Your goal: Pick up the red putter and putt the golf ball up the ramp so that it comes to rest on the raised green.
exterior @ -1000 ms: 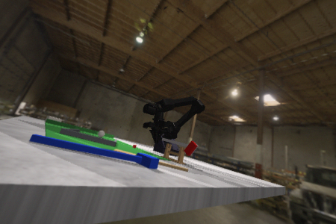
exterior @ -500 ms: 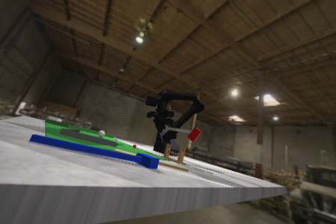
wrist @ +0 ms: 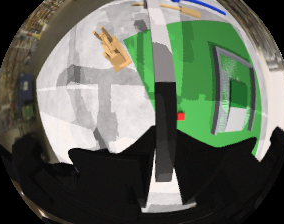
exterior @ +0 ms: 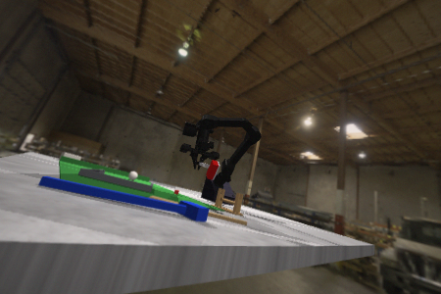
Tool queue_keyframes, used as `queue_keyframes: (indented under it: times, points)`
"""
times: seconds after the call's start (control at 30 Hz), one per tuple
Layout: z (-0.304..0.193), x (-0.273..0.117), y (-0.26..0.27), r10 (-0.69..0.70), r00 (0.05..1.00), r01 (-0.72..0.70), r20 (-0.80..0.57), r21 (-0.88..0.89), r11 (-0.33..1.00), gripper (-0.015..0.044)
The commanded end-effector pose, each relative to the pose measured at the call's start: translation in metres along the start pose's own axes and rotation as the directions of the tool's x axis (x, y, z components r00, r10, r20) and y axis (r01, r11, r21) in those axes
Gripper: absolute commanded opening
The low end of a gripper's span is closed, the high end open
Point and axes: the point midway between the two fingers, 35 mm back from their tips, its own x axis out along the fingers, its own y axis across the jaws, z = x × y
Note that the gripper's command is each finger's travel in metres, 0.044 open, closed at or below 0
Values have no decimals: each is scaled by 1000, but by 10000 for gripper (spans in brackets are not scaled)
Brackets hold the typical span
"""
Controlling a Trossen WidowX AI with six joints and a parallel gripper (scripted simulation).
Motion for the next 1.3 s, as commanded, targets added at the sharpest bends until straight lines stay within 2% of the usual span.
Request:
queue_keyframes:
  times: [0.0, 0.3, 0.63, 0.97, 1.27]
  points:
    - [-28, -10, -19, -35, 999, 39, -24, 202, 979, 0]
    - [-87, -28, -42, -68, 995, 102, -79, 582, 807, 0]
    - [-155, -46, -52, -73, 989, 150, -131, 887, 436, 0]
    - [-223, -58, -47, -59, 985, 163, -164, 986, -23, 0]
    - [-228, -59, -47, -57, 984, 163, -166, 985, -54, 0]
